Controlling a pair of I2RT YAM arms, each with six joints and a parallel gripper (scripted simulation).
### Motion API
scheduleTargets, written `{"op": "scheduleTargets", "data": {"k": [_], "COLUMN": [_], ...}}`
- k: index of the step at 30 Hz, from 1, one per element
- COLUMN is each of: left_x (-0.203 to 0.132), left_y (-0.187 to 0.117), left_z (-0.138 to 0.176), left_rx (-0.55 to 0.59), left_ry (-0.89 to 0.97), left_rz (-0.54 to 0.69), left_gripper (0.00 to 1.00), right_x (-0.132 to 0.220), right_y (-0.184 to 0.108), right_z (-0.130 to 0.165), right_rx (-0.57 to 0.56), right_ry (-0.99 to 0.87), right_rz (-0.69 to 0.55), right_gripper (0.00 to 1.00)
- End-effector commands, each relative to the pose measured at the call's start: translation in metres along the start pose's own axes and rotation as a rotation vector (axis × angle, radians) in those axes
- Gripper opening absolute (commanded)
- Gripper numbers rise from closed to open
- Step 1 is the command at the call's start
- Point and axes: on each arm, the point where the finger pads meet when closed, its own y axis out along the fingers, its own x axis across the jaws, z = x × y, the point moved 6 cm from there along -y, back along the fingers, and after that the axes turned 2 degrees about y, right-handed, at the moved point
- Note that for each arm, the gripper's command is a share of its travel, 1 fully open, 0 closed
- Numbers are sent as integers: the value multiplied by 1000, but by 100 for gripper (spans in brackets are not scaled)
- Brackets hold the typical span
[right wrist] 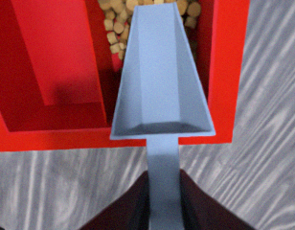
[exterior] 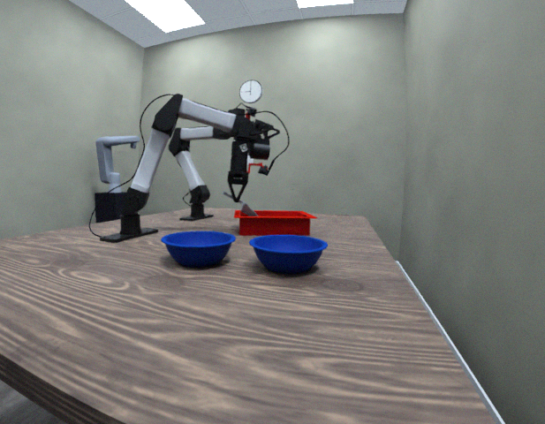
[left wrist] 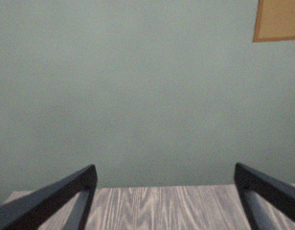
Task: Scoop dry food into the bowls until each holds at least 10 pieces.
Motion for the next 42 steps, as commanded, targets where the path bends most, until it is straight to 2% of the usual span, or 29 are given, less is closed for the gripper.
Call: {"op": "scheduleTargets", "data": {"k": [1,3,6,8,13,15,17,18,23,24,28,30,31,33,40,42], "left_x": [1,1,1,1,1,1,1,1,1,1,1,1,1,1,1,1], "left_y": [-5,-5,-5,-5,-5,-5,-5,-5,-5,-5,-5,-5,-5,-5,-5,-5], "left_z": [-18,-18,-18,-18,-18,-18,-18,-18,-18,-18,-18,-18,-18,-18,-18,-18], "left_rx": [-59,-59,-59,-59,-59,-59,-59,-59,-59,-59,-59,-59,-59,-59,-59,-59], "left_ry": [-4,-4,-4,-4,-4,-4,-4,-4,-4,-4,-4,-4,-4,-4,-4,-4], "left_rz": [-2,-2,-2,-2,-2,-2,-2,-2,-2,-2,-2,-2,-2,-2,-2,-2], "left_gripper": [100,100,100,100,100,100,100,100,100,100,100,100,100,100,100,100], "right_x": [-2,-1,0,0,0,-1,-1,-5,-2,-2,0,0,-2,-3,-3,-2], "right_y": [-22,-2,-8,16,2,25,2,4,-1,7,-8,-5,16,16,11,22], "right_z": [-12,-17,-14,-10,-15,-12,-14,-5,-4,-7,-10,-10,-17,-14,-16,-27], "right_rx": [-110,-59,-71,-7,-64,4,-65,-37,-41,-43,-80,-71,-14,11,-2,-14], "right_ry": [0,-2,-7,-10,-7,-5,0,-2,-3,-4,-21,-21,-11,-8,-2,0], "right_rz": [-16,-5,-7,6,-10,4,-10,-4,-5,-5,-9,-7,5,6,0,0], "right_gripper": [0,0,0,0,0,0,0,0,0,0,0,0,0,0,0,0]}}
